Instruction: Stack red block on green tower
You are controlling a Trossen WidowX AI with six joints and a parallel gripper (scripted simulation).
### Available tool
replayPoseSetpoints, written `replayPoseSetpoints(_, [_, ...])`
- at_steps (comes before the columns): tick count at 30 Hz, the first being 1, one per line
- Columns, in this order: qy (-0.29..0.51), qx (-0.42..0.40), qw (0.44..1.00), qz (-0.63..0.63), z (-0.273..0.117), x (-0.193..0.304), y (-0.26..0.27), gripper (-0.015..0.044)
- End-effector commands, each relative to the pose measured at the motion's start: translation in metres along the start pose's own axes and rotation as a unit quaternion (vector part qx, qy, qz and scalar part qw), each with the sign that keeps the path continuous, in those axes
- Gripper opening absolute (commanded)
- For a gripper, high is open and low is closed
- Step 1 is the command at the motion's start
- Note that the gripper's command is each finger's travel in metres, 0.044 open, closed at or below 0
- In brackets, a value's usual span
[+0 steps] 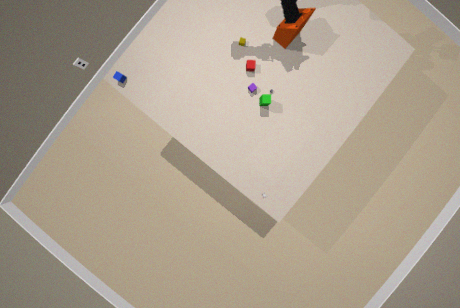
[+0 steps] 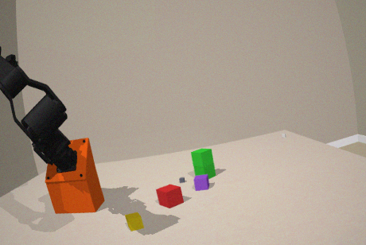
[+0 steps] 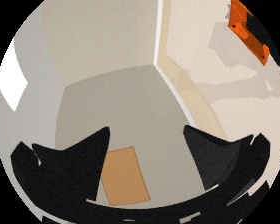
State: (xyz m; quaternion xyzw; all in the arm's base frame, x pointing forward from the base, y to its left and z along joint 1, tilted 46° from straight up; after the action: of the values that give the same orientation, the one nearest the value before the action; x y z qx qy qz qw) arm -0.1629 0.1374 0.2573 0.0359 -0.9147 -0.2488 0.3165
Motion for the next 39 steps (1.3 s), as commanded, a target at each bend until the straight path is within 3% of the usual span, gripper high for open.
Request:
replayPoseSetpoints(1, [-0.002,-0.001,1.000,-0.001,0.000,-0.001,0.001,0.0426])
replayPoseSetpoints(20, [-0.242,-0.012,0.967,-0.081,0.020,-0.109,0.069,0.0440])
replayPoseSetpoints(39, [-0.437,0.142,0.881,-0.111,-0.016,-0.255,0.084,0.0440])
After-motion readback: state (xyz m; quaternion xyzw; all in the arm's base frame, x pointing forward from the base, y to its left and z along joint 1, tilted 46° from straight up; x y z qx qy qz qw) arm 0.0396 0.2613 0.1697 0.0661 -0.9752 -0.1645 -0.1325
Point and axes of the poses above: the point midway between the two fingers, 35 mm back from their tips, its own z axis out along the fingers, its own y axis across the jaws, x = y × z, the point moved 3 cm from there along -z, back along the fingers, and after that the axes turned 2 degrees about z, right-handed, at the moved point
